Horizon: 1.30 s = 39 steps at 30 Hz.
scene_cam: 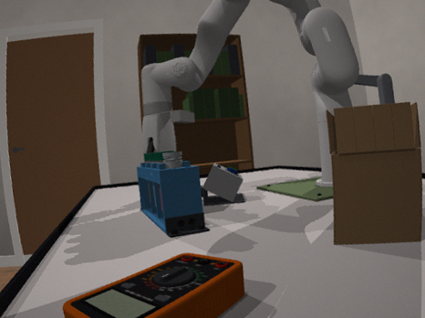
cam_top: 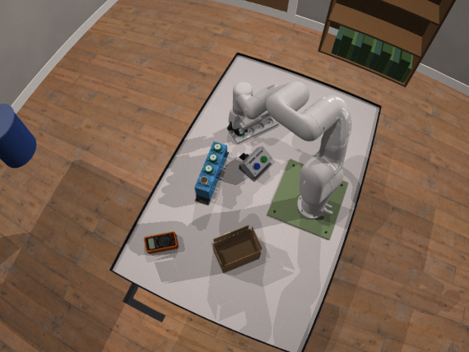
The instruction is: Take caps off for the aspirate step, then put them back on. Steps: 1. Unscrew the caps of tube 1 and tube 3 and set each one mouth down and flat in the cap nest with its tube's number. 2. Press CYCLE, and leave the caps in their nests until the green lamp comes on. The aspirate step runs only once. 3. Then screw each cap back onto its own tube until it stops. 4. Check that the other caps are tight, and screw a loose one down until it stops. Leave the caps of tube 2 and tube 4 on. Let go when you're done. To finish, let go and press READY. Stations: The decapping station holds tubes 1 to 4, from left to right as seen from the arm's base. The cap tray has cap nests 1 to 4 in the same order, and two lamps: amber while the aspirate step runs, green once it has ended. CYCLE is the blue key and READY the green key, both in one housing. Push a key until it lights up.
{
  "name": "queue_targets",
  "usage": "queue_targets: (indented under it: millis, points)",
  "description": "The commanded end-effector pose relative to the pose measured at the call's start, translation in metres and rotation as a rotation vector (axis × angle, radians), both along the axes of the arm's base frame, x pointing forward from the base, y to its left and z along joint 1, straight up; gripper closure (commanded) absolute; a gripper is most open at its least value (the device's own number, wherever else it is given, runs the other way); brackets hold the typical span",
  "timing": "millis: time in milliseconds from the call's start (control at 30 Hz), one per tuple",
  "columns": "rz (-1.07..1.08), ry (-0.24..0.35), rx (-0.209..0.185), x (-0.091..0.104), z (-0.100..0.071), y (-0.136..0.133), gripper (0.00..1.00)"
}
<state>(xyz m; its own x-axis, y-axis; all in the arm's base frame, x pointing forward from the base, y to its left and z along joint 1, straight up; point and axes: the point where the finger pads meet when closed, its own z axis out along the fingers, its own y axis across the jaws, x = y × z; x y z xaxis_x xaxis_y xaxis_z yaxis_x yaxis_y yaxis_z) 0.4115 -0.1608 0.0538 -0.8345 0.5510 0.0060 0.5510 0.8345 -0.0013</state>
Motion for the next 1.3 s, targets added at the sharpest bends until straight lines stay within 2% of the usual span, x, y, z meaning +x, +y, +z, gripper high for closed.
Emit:
queue_targets:
  millis: [0, 700, 1267]
  points:
    - [0.0, -0.006, -0.002, 0.0034, -0.0144, -0.0013, 1.0]
    - [0.0, -0.006, -0.002, 0.0032, -0.0144, -0.0013, 1.0]
    - [0.0, -0.006, -0.002, 0.0027, -0.0219, -0.0011, 1.0]
